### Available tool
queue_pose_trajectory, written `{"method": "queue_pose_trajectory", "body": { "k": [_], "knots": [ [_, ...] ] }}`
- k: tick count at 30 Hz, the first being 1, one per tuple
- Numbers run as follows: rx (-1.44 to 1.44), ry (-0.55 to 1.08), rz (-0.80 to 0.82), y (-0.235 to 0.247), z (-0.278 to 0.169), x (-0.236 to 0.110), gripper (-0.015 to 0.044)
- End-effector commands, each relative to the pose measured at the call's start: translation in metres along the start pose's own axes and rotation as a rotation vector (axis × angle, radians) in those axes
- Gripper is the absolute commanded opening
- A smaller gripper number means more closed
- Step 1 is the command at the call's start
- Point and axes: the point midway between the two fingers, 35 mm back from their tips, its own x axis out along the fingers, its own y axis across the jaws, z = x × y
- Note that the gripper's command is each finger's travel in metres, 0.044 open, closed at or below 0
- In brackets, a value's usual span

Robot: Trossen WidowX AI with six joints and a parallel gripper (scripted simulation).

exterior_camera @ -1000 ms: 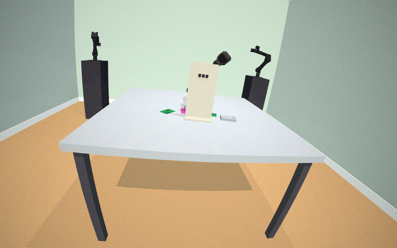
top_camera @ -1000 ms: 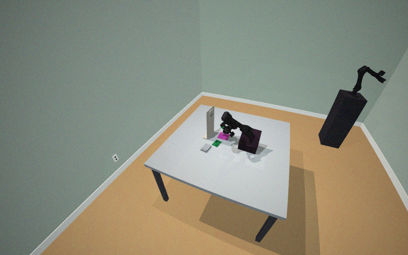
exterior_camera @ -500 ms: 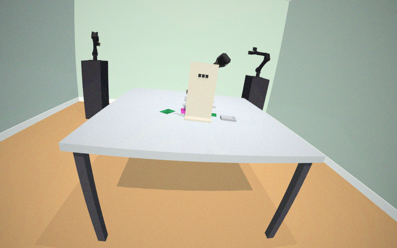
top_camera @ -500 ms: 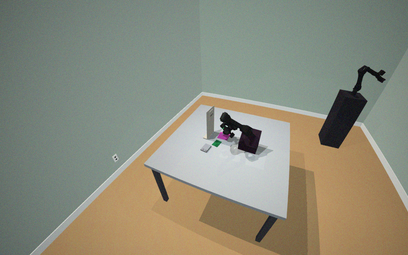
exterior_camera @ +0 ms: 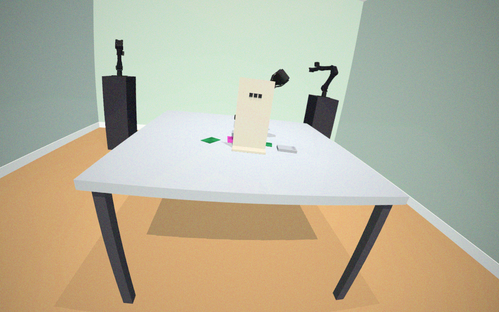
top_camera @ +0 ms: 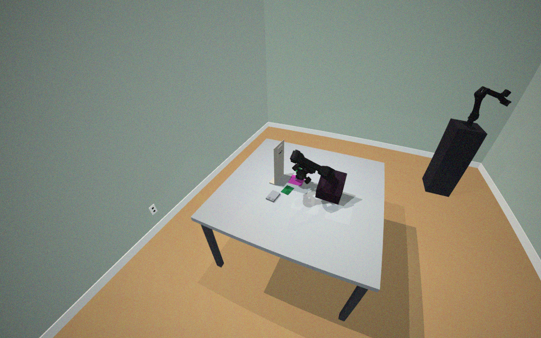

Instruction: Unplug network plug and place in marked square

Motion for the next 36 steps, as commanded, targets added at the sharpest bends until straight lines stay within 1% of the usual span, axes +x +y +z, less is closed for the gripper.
{"method": "queue_pose_trajectory", "body": {
  "k": [1,15,21,36],
  "knots": [
    [0.006,0.004,0.000,0.001,0.000,0.002,0.0000],
    [0.001,0.001,0.001,0.002,0.001,0.002,0.0000],
    [0.001,0.001,0.001,0.002,0.001,0.002,0.0156],
    [0.001,0.004,0.001,0.001,0.000,-0.008,0.0156]
  ]
}}
